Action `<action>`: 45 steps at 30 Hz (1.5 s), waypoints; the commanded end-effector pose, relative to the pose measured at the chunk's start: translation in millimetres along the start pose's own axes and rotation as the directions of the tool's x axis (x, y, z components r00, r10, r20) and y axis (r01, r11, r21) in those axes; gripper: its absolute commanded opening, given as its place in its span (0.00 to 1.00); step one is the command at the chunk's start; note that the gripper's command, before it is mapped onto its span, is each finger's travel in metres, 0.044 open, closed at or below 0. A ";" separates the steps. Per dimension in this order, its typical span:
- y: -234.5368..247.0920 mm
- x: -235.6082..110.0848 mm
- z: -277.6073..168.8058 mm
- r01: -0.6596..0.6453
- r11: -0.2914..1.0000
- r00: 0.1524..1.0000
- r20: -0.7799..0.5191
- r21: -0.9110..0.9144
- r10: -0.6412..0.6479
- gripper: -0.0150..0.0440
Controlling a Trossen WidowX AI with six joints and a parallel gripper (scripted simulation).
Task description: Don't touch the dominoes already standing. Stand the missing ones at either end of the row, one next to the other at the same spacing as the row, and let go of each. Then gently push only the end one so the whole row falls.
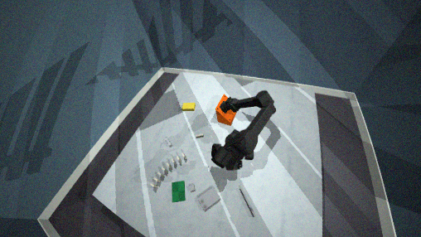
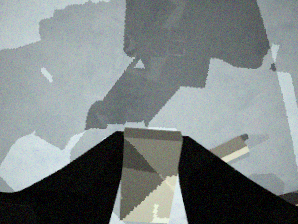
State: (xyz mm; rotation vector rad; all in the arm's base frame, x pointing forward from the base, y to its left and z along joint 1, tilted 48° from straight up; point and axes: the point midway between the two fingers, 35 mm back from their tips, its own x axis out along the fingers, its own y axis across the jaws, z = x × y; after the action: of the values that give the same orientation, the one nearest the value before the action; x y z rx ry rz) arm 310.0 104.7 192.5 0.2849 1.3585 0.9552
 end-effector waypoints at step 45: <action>58.5 59.4 14.9 0.430 0.881 0.826 0.310 0.196 -0.472 0.44</action>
State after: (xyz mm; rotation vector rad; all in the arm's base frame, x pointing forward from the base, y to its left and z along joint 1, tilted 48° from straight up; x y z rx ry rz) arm 293.4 185.8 192.9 0.2009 1.1415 0.4238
